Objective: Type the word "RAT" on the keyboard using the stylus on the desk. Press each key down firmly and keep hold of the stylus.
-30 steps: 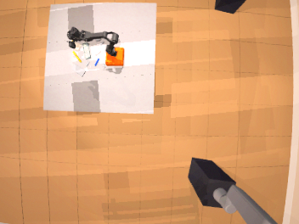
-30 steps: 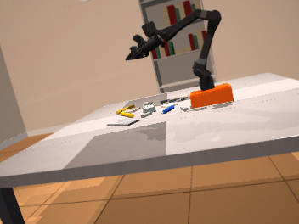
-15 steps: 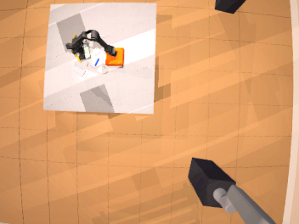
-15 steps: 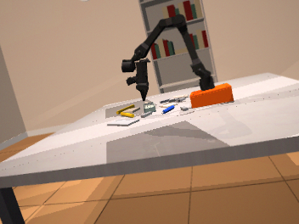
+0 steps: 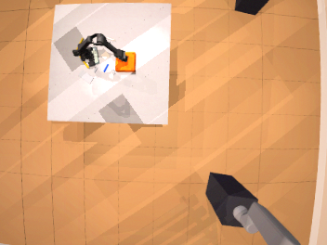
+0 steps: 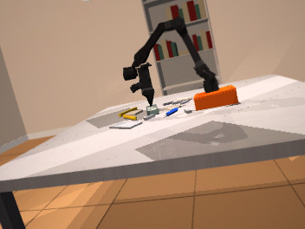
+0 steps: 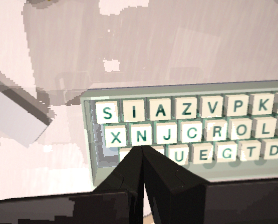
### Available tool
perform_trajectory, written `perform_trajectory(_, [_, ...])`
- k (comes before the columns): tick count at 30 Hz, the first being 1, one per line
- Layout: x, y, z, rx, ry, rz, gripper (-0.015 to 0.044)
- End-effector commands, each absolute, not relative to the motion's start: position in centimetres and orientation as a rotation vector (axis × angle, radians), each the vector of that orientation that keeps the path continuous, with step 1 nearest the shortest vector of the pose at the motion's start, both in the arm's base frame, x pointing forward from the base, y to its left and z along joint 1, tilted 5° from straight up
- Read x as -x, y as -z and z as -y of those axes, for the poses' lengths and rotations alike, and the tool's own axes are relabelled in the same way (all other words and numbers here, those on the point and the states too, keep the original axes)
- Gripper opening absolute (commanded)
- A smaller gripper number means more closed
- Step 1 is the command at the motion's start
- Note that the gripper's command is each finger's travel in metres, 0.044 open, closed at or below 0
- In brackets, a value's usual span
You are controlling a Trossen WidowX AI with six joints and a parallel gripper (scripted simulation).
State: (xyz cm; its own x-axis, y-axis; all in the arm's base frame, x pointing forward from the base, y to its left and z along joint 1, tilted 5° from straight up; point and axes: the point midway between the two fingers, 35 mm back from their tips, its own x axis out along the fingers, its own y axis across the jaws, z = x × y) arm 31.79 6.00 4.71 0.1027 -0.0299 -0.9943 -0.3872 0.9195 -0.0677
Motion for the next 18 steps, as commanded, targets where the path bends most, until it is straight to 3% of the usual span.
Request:
perform_trajectory(1, [-32.6,-4.7,-4.0,0.356,-0.267,-1.461,0.0])
perform_trajectory(4, [-33.9,-4.9,-0.7,0.358,-0.264,-1.461,0.0])
perform_trajectory(18, [-35.0,-5.1,1.5,0.358,-0.261,-1.456,0.0])
